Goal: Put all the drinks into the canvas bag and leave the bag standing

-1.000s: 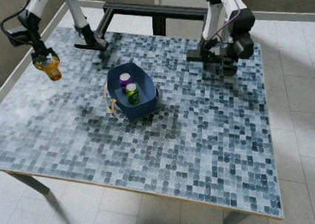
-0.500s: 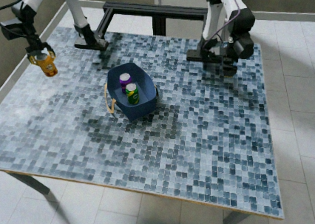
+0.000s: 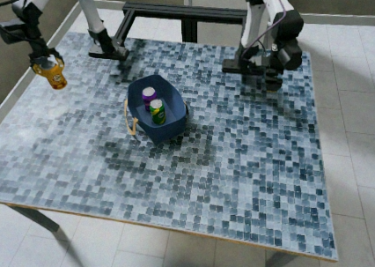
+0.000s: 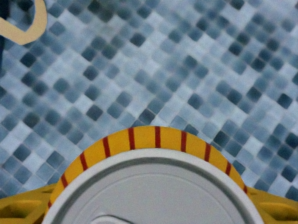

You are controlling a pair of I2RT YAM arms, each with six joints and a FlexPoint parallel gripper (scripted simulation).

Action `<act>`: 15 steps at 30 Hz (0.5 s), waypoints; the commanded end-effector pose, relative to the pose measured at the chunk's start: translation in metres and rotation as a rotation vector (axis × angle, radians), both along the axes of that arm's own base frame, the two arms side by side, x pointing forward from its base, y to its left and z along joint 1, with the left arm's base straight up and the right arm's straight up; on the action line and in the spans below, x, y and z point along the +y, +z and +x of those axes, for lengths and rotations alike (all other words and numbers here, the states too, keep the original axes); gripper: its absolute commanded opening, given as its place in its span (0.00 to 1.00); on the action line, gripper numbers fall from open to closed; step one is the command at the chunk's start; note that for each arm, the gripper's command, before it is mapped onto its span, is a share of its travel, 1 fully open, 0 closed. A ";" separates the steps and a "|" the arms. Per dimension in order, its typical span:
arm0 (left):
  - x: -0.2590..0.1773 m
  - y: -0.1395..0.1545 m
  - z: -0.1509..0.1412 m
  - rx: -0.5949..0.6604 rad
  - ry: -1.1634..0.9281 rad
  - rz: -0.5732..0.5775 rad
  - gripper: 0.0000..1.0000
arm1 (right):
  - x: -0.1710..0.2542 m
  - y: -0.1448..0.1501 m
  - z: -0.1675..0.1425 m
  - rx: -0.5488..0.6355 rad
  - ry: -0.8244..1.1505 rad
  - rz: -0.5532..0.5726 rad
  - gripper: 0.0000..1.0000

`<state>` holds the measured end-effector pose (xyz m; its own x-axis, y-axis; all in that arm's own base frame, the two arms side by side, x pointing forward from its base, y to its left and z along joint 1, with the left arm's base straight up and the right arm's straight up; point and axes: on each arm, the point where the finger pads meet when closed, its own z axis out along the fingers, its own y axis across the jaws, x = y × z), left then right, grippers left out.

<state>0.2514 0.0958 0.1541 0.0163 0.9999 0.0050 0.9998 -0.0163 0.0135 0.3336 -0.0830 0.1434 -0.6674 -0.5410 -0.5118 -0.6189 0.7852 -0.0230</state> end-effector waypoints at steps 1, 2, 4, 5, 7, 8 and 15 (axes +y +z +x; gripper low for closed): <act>0.001 0.015 0.008 -0.064 -0.011 0.023 1.00 | 0.000 0.016 0.004 -0.080 -0.002 -0.006 0.67; 0.001 0.015 0.008 -0.064 -0.011 0.023 1.00 | -0.002 0.020 0.007 -0.092 -0.001 -0.013 0.67; 0.001 0.015 0.008 -0.064 -0.011 0.023 1.00 | -0.003 0.027 0.010 -0.109 -0.002 -0.021 0.67; 0.001 0.015 0.008 -0.064 -0.011 0.023 1.00 | -0.003 0.027 0.010 -0.109 -0.002 -0.021 0.67; 0.001 0.015 0.008 -0.064 -0.011 0.023 1.00 | 0.003 0.018 0.006 -0.088 0.010 -0.010 0.67; 0.001 0.015 0.008 -0.064 -0.011 0.023 1.00 | 0.006 0.015 0.004 -0.080 0.016 -0.006 0.67; 0.001 0.015 0.008 -0.064 -0.011 0.023 1.00 | 0.012 0.013 0.005 -0.073 -0.008 0.000 0.67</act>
<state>0.2514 0.0958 0.1541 0.0163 0.9999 0.0050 0.9998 -0.0163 0.0135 0.3315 -0.0819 0.1414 -0.6696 -0.5367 -0.5134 -0.6136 0.7892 -0.0248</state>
